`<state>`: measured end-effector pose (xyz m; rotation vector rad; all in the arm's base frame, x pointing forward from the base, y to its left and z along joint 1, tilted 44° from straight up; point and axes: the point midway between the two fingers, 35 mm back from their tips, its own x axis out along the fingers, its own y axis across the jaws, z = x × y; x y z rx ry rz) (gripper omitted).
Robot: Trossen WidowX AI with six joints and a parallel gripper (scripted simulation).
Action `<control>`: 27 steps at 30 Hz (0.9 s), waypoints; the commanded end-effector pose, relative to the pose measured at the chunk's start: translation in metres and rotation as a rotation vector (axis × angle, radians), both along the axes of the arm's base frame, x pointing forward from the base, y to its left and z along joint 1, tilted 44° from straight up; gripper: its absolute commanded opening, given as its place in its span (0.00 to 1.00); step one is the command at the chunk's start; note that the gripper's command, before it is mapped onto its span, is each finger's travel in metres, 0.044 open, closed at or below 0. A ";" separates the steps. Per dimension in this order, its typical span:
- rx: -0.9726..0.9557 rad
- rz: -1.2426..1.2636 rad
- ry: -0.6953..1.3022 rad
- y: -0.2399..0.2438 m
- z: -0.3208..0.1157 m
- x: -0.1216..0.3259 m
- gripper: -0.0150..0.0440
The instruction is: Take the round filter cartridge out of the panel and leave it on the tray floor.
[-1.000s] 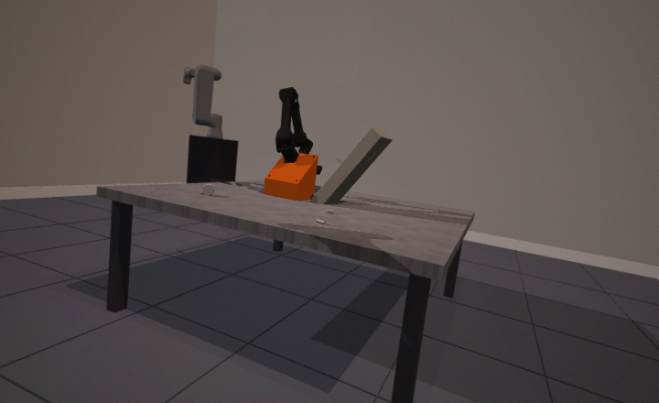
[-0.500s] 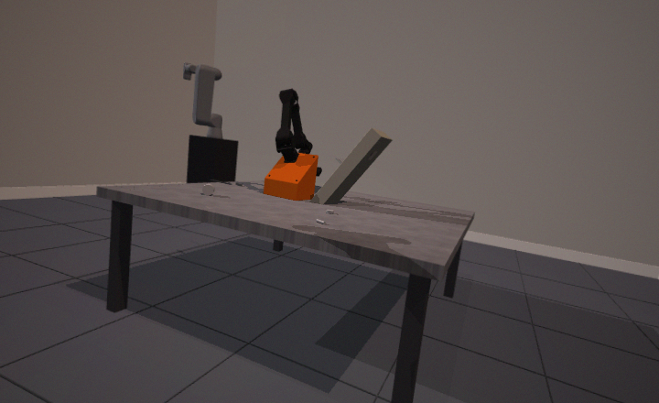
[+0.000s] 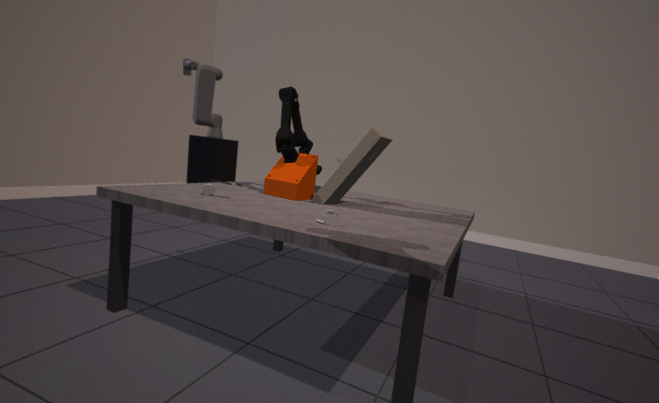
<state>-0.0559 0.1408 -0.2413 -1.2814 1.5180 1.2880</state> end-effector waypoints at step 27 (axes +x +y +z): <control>0.035 -0.006 0.003 0.038 0.031 0.006 1.00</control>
